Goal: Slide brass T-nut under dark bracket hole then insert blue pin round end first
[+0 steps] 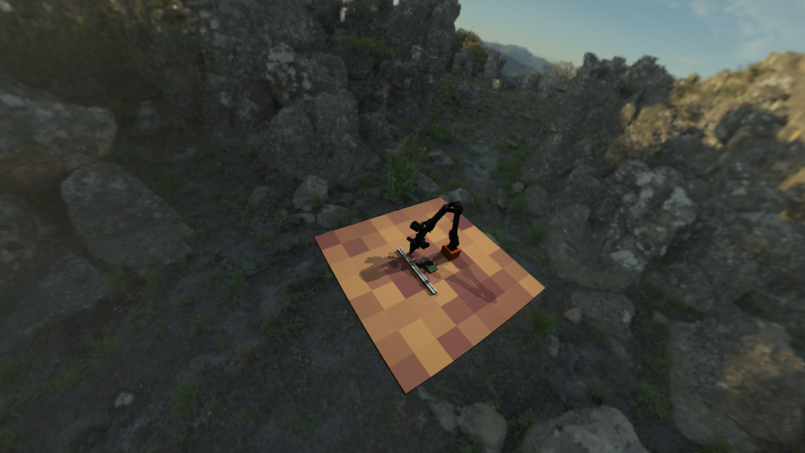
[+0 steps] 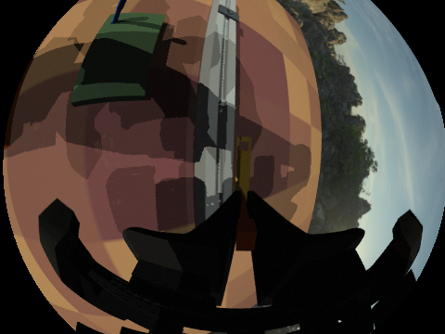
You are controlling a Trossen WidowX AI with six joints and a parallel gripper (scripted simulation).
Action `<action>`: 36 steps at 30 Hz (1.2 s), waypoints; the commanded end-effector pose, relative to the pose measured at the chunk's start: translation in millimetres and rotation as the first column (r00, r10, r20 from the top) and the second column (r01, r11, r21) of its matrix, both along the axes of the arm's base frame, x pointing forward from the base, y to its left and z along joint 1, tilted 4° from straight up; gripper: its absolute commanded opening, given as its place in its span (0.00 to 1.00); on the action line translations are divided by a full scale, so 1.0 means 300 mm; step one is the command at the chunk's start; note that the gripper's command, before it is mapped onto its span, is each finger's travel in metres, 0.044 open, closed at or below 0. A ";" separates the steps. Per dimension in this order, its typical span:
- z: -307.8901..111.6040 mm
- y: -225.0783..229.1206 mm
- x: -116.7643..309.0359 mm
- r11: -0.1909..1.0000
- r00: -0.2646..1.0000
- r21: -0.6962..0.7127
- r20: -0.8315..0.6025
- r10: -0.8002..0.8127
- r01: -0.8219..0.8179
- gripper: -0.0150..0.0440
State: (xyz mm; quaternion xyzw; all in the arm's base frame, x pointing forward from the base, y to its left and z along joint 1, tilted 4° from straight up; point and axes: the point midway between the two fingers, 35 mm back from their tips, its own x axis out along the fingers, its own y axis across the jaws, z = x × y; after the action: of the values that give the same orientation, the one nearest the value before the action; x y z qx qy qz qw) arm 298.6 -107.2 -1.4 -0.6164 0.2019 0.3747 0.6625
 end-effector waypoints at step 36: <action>-0.073 0.003 -0.009 1.000 1.000 0.002 -0.006 -0.001 0.001 0.00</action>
State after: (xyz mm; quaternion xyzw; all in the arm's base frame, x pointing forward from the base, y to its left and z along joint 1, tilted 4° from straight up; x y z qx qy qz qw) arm 296.8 -106.8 -22.1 -0.6144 0.2035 0.3754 0.6635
